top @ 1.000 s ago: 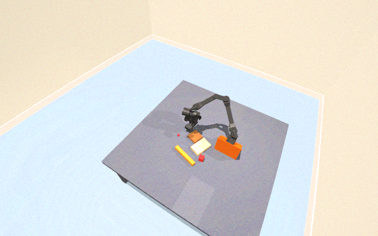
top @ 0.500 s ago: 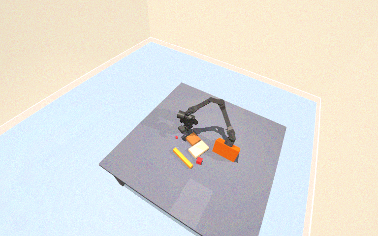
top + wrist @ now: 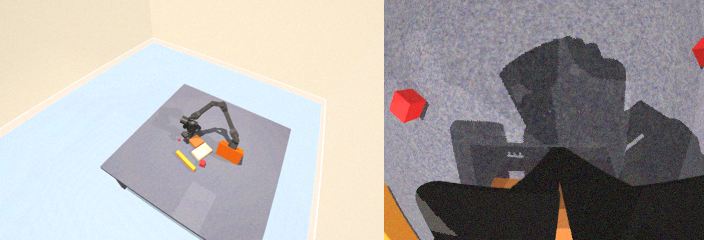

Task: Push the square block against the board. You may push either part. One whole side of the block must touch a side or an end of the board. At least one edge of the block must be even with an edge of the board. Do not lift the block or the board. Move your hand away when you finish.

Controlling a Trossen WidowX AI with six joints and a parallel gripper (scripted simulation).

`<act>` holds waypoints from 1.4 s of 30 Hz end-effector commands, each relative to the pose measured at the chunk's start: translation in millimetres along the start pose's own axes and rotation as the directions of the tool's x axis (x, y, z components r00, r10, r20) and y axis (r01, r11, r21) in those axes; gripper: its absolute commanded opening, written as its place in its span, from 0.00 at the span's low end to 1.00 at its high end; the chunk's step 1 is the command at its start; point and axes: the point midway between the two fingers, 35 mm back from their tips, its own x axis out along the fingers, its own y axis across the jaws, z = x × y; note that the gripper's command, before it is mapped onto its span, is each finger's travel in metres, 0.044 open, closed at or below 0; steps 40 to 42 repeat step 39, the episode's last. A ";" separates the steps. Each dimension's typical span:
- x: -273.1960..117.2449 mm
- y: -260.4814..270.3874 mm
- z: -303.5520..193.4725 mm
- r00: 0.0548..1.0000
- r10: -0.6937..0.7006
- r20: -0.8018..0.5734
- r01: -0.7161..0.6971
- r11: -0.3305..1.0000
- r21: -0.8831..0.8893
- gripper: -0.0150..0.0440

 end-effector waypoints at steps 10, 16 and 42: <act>1.5 0.2 -16.0 1.000 -0.006 -0.004 0.006 1.000 -0.010 0.25; 1.5 0.6 -22.4 1.000 -0.006 -0.004 0.006 1.000 -0.010 0.25; 1.4 2.0 -23.8 1.000 -0.006 -0.004 0.006 1.000 -0.010 0.25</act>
